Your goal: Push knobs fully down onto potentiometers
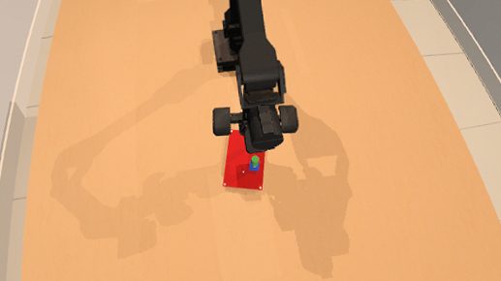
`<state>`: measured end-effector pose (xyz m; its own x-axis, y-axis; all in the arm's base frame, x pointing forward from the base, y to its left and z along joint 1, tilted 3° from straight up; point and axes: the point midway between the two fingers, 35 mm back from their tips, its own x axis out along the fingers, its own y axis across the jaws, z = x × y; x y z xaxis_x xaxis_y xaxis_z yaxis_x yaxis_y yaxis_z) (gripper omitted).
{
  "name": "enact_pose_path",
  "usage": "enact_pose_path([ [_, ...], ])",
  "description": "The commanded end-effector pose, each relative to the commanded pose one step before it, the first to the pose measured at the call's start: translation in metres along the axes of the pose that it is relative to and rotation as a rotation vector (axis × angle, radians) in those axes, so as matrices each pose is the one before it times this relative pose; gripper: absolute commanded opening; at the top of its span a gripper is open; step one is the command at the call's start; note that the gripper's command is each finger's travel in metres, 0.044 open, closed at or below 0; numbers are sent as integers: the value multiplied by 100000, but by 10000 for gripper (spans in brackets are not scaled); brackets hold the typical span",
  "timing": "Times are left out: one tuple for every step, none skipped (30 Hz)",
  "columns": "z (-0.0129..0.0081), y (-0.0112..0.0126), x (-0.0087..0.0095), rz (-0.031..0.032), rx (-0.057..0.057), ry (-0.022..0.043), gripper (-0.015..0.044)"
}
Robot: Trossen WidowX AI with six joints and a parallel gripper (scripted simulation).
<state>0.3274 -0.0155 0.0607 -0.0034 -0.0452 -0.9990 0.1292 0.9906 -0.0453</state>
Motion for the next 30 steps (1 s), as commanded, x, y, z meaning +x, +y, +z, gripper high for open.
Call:
enact_pose_path([
  [-64,43,342,317,49,383,0],
  [0,0,0,0,0,0,0],
  [0,0,0,0,0,0,0],
  [0,0,27,0,0,0,0],
  [0,0,46,0,0,0,0],
  [0,0,70,0,0,0,0],
  [0,0,75,0,0,0,0],
  [0,0,86,0,0,0,0],
  [-1,0,96,0,0,0,0],
  [-1,0,68,0,0,0,0],
  [0,0,23,0,0,0,0],
  [0,0,0,0,0,0,0],
  [0,0,0,0,0,0,0],
  [0,0,0,0,0,0,0],
  [0,0,0,0,0,0,0],
  [0,0,0,0,0,0,0],
  [0,0,0,0,0,0,0],
  [0,0,0,0,0,0,0],
  [0,0,27,0,0,0,0],
  [0,0,46,0,0,0,0],
  [0,0,70,0,0,0,0],
  [0,0,75,0,0,0,0],
  [0,0,86,0,0,0,0],
  [-1,0,96,0,0,0,0],
  [-1,0,69,0,0,0,0],
  [0,0,23,0,0,0,0],
  [0,0,0,0,0,0,0],
  [0,0,0,0,0,0,0],
  [0,0,0,0,0,0,0],
  [0,0,0,0,0,0,0],
])
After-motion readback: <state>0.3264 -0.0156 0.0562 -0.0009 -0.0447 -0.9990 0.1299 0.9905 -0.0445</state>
